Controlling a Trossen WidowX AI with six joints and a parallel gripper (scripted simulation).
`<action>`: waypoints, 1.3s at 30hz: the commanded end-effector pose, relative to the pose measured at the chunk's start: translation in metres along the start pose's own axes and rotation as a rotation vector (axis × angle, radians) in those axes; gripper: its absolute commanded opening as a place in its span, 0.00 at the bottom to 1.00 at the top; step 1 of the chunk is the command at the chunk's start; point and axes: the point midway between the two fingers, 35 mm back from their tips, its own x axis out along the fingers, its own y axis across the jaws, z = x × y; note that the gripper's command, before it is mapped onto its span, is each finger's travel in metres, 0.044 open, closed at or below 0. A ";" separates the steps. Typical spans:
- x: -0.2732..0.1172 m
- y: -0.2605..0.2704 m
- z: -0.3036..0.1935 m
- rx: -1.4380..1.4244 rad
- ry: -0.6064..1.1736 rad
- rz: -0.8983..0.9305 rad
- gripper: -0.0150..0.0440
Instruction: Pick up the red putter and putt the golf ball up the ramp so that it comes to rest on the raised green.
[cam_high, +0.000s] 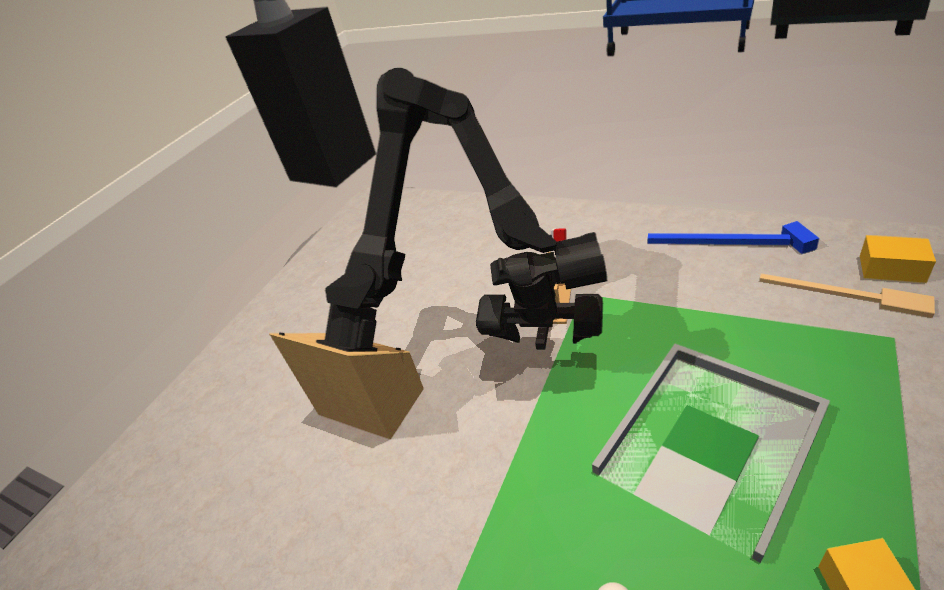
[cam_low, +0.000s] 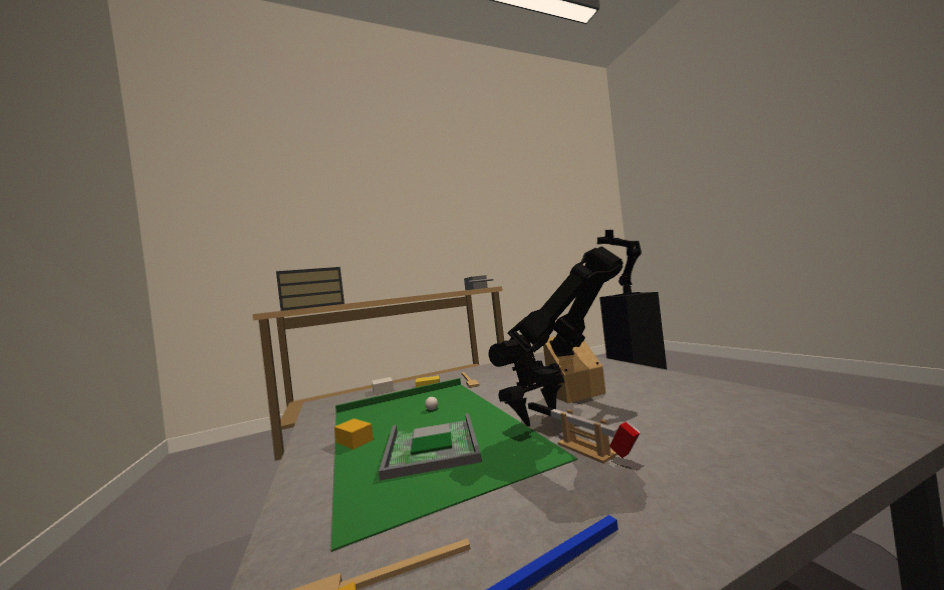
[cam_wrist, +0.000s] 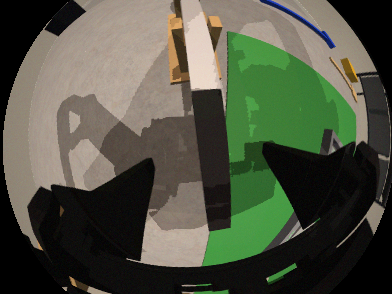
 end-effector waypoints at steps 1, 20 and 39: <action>0.004 0.002 -0.003 0.009 0.005 0.002 1.00; 0.001 0.000 0.000 0.000 0.000 0.001 0.32; -0.049 -0.005 0.006 0.000 0.020 0.007 0.25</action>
